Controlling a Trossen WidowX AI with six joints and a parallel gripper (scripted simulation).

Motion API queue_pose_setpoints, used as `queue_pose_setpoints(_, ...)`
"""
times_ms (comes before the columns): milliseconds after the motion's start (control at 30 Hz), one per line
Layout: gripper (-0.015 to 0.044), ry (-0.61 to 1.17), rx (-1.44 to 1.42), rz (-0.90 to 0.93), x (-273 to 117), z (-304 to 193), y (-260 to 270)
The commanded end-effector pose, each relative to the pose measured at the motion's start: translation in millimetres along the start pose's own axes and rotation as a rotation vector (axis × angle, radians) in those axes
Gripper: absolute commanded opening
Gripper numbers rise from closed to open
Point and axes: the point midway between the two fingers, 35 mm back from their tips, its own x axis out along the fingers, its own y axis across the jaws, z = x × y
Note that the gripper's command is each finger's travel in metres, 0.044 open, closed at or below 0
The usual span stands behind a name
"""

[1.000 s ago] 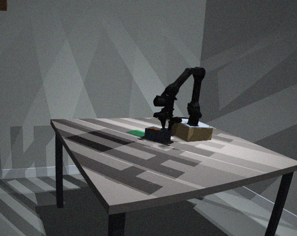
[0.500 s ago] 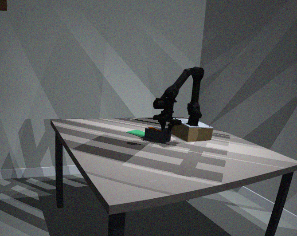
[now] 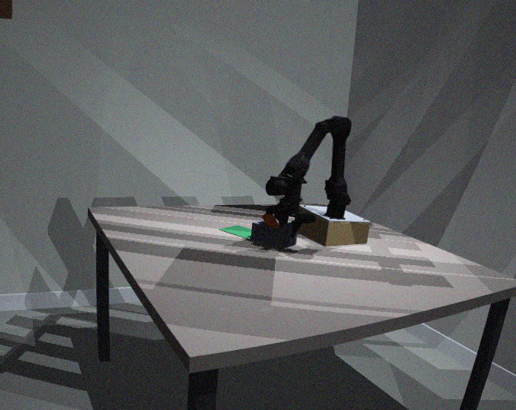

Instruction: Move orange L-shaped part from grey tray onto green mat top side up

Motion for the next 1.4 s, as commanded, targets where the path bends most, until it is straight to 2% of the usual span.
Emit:
queue_pose_setpoints(0,0.018,0.007,0.01,-0.007,3.1,-2.9,-1.7)
queue_pose_setpoints(867,0.018,0.007,0.01,-0.006,-12.7,-1.9,10.1)
queue_pose_setpoints(967,0.018,0.007,0.01,-0.007,-33.0,1.8,6.3)
queue_pose_setpoints(1167,0.018,0.007,0.01,-0.008,-105.3,-0.9,-1.1)
queue_pose_setpoints(1367,0.018,0.007,0.01,-0.008,-107.7,-1.4,-1.2)
